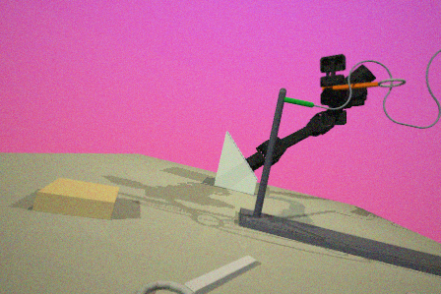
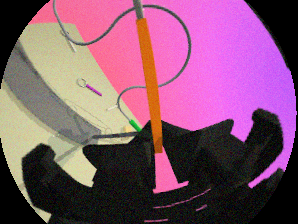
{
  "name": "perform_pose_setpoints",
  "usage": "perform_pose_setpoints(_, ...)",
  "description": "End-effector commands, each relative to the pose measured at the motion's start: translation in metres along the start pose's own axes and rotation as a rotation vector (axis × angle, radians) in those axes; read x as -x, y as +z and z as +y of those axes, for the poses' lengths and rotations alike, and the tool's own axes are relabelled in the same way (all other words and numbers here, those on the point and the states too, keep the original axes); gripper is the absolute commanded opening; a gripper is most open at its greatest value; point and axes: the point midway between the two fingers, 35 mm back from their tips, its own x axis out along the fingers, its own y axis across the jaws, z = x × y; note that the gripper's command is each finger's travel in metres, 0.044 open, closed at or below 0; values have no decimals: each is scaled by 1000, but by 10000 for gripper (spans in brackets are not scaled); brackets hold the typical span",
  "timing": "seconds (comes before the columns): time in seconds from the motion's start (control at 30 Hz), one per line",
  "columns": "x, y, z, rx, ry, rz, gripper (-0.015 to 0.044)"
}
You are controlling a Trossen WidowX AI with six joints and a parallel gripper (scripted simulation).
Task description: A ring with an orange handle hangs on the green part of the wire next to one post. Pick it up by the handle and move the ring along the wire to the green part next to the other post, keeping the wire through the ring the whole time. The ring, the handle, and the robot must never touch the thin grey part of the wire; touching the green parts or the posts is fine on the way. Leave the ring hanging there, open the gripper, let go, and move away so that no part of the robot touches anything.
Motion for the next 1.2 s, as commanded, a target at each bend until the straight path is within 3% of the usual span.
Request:
perform_pose_setpoints(0.0,0,1,3,-78,38,-13,-150)
perform_pose_setpoints(1.17,4,18,45,-706,399,-94,-150)
